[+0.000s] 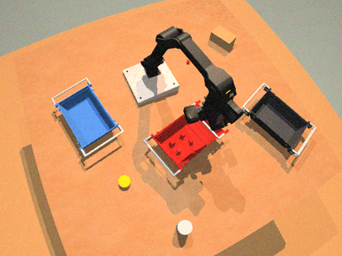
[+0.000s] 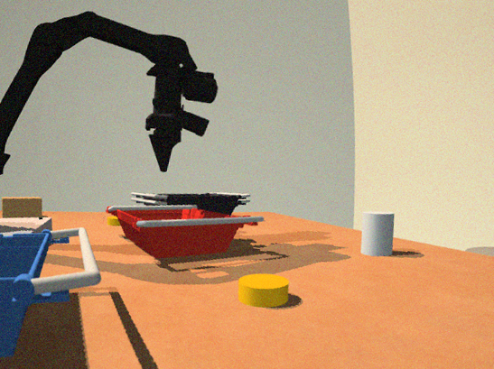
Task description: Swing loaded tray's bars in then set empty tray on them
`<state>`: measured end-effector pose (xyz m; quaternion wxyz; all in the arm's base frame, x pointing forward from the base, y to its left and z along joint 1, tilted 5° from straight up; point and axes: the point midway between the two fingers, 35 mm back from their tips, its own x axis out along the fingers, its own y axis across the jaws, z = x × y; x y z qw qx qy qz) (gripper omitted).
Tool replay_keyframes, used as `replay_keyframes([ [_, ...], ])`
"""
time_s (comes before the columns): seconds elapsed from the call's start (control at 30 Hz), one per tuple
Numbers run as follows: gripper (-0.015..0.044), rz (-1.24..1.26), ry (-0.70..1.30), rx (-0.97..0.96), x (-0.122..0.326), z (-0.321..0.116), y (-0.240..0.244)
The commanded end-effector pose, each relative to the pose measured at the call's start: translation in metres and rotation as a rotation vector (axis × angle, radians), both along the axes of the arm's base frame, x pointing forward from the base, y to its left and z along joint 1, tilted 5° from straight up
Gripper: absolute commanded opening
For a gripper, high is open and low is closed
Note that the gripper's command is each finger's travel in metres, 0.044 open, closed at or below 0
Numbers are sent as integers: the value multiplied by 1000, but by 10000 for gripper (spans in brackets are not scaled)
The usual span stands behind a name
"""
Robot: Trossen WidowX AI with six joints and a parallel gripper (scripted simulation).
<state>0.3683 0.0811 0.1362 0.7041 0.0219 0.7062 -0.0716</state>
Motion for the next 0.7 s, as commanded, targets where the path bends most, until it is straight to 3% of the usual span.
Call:
replay_keyframes([
  [0.0, 84, -498, -41, -3, 20, -3, -37],
  [0.23, 84, -1346, -106, -5, 42, -10, -103],
  [0.67, 84, -2261, -179, -5, 51, -17, -181],
])
